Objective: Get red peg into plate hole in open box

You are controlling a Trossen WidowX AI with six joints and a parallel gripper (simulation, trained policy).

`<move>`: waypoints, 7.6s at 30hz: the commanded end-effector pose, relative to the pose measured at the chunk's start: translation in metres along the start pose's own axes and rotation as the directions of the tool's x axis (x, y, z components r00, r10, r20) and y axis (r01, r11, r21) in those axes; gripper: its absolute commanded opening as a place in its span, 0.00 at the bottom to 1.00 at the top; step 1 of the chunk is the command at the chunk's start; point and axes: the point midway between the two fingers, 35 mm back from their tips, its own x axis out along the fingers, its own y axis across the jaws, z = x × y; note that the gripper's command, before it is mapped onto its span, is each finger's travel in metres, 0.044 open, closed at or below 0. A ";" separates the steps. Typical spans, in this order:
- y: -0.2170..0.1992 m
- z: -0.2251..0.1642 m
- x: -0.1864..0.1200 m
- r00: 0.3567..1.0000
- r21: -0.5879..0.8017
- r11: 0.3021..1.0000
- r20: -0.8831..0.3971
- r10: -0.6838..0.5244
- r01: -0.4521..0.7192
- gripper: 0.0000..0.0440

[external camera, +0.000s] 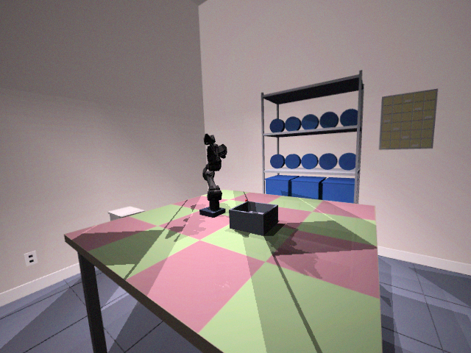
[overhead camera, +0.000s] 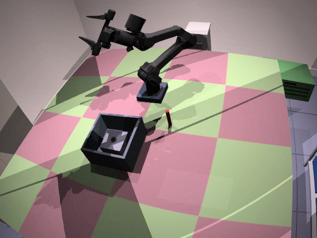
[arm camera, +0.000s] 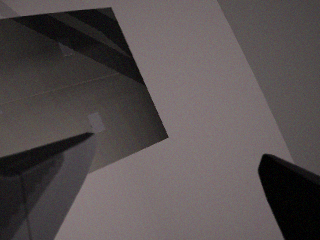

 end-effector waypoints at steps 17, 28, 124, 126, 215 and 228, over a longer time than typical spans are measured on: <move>0.074 0.033 0.000 0.926 0.406 0.835 0.094 0.365 -0.371 1.00; 0.120 0.060 -0.018 0.789 0.591 0.583 0.159 0.594 -0.558 1.00; 0.237 0.104 -0.404 -0.539 0.948 0.169 -0.294 0.789 -0.269 0.13; 0.238 0.103 -0.404 -0.536 0.944 0.182 -0.308 0.786 -0.275 0.04; 0.339 0.137 -0.180 -0.421 0.966 0.169 -0.238 0.875 -0.195 0.39; 0.333 0.161 -0.150 -0.464 0.971 0.151 -0.223 0.857 -0.186 0.56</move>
